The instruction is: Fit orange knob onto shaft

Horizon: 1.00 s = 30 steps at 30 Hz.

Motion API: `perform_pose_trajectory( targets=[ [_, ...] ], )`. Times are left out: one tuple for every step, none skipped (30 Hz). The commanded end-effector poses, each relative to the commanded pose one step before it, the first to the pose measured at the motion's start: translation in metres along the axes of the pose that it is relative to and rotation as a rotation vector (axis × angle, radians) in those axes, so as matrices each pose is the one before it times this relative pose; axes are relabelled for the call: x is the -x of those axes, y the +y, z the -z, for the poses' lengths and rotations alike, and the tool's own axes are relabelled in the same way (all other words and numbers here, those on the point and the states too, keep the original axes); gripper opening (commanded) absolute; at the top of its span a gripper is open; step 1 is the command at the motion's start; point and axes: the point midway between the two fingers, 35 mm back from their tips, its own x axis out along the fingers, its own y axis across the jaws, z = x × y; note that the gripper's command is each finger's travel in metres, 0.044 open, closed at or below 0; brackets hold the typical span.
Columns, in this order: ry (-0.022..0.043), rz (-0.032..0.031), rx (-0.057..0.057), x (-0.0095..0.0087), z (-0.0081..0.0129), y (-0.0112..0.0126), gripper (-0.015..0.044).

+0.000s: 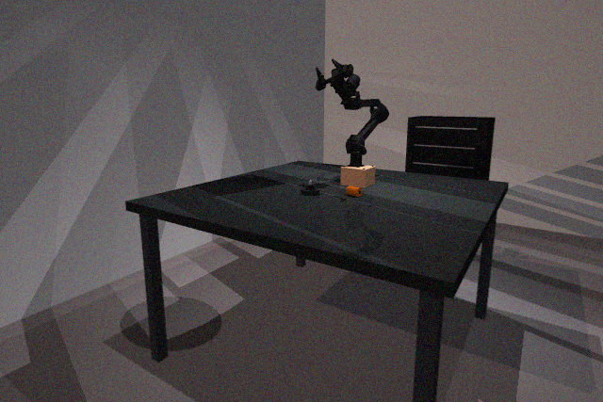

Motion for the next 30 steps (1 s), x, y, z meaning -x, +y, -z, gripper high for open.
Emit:
perform_pose_trajectory(
  targets=[
    [0.0171, 0.00385, -0.0149, -0.00119, 0.0045, -0.00083, 0.0426],
    [0.05109, 0.0126, -0.0445, -0.00338, 0.01353, -0.00253, 0.044],
    [0.08437, 0.02453, -0.0731, -0.00541, 0.02245, -0.00468, 0.044],
    [0.10232, 0.03645, -0.0882, -0.00667, 0.02729, -0.0069, 0.044],
    [0.08519, 0.03652, -0.0734, -0.00611, 0.02263, -0.00717, 0.044],
    [0.04583, 0.0222, -0.0396, -0.00371, 0.01205, -0.00455, 0.044],
    [0.05528, 0.02936, -0.0479, -0.00455, 0.01459, -0.00595, 0.044],
    [0.05967, 0.03514, -0.052, -0.00507, 0.01581, -0.00708, 0.044],
    [0.06194, 0.04068, -0.0545, -0.0055, 0.0165, -0.00815, 0.044],
    [0.06162, 0.04529, -0.055, -0.00576, 0.01652, -0.00904, 0.044],
    [0.05827, 0.05015, -0.0533, -0.00599, 0.01567, -0.01023, 0.044],
    [0.0547, 0.05267, -0.0516, -0.00603, 0.01485, -0.01068, 0.044],
    [0.05027, 0.05414, -0.0491, -0.00599, 0.0138, -0.01092, 0.044],
    [0.04591, 0.05533, -0.0468, -0.00593, 0.01279, -0.01109, 0.044],
    [0.04196, 0.05672, -0.045, -0.0059, 0.01191, -0.0113, 0.044],
    [0.03833, 0.05837, -0.0437, -0.00591, 0.01114, -0.01156, 0.044],
    [0.03491, 0.06038, -0.0428, -0.00597, 0.01047, -0.01188, 0.044],
    [0.03155, 0.06271, -0.0423, -0.00605, 0.00986, -0.01227, 0.044],
    [0.02806, 0.06517, -0.0419, -0.00616, 0.00925, -0.01267, 0.044],
    [0.02429, 0.06757, -0.0417, -0.00626, 0.00861, -0.01307, 0.044],
    [0.02019, 0.06979, -0.0414, -0.00635, 0.00792, -0.01342, 0.044],
    [0.01579, 0.07182, -0.0412, -0.00644, 0.0072, -0.01374, 0.044],
    [0.01102, 0.07321, -0.0408, -0.00649, 0.00641, -0.01394, 0.044],
    [0.00601, 0.07427, -0.0404, -0.00651, 0.00558, -0.01409, 0.044],
    [0.0008, 0.07489, -0.0401, -0.00652, 0.00474, -0.01415, 0.044],
    [-0.00455, 0.07504, -0.0398, -0.00651, 0.00387, -0.01414, 0.044],
    [-0.01001, 0.07479, -0.0395, -0.00647, 0.00301, -0.01407, 0.044],
    [-0.0156, 0.07434, -0.0394, -0.00644, 0.00215, -0.01397, 0.044],
    [-0.0213, 0.07356, -0.0395, -0.0064, 0.0013, -0.01384, 0.044],
    [-0.02703, 0.07226, -0.0396, -0.00633, 0.00045, -0.01362, 0.044]
  ],
)
